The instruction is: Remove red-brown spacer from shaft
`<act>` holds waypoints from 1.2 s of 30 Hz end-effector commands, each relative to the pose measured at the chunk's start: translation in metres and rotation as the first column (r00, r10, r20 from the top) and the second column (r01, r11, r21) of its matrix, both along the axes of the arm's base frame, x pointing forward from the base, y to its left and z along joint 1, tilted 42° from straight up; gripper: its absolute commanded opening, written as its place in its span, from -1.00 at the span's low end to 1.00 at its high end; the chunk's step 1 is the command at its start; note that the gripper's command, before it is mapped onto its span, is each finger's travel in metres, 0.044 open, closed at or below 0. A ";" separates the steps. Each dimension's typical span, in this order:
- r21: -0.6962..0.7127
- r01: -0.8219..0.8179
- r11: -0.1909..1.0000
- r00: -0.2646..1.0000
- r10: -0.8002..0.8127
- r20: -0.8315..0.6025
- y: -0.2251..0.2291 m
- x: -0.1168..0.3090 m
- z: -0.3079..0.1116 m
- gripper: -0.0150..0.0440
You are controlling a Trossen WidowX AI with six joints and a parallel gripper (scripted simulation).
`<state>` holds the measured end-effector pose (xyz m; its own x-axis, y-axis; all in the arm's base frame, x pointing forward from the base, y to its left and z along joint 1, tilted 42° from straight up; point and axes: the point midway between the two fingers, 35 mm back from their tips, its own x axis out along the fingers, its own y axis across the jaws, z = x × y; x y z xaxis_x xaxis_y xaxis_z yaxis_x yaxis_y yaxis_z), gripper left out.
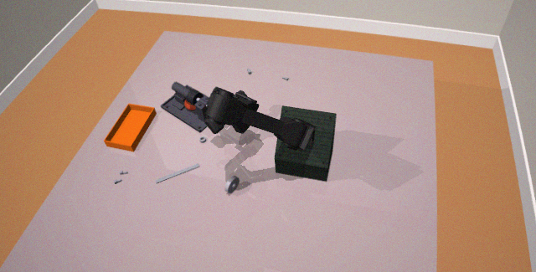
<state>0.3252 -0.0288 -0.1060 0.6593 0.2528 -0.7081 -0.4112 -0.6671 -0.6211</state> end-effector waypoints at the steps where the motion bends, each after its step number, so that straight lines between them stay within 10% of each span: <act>1: -0.005 0.002 1.000 1.000 -0.002 0.007 -0.001 0.002 0.001 -0.49; 36: -0.005 0.002 1.000 1.000 -0.002 0.008 -0.002 0.005 0.000 -0.49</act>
<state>0.3270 -0.0295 -0.1065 0.6592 0.2523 -0.7084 -0.4119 -0.6670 -0.6208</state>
